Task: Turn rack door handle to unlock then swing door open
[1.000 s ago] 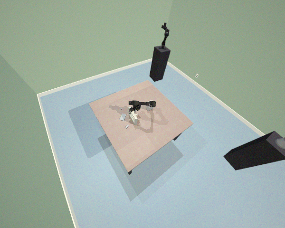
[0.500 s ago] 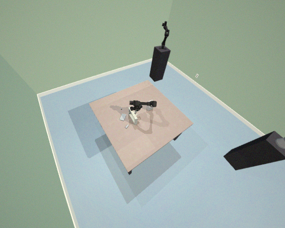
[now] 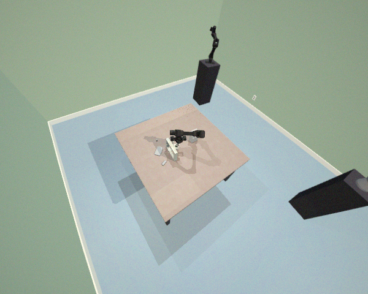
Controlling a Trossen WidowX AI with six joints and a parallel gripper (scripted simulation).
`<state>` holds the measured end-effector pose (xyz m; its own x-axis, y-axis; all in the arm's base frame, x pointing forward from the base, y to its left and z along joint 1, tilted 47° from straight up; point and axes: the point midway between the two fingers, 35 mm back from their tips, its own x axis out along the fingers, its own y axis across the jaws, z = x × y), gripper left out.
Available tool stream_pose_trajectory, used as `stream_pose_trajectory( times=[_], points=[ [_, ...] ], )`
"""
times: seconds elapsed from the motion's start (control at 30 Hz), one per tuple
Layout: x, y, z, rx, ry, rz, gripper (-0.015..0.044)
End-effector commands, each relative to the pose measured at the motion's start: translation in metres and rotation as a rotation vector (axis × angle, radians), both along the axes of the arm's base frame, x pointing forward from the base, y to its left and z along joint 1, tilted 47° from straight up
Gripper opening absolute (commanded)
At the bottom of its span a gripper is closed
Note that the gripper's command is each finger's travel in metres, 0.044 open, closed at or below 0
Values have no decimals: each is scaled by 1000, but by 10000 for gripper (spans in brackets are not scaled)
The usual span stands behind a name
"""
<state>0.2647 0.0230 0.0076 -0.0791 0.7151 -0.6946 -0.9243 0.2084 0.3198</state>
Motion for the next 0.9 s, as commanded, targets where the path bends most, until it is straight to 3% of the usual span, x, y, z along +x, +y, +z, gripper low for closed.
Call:
stream_pose_trajectory(
  times=[0.0, 0.87],
  points=[
    [-6, 3, 5, -3, 63, -73, 26],
    [-50, 34, 40, -33, 362, -358, 26]
  ],
)
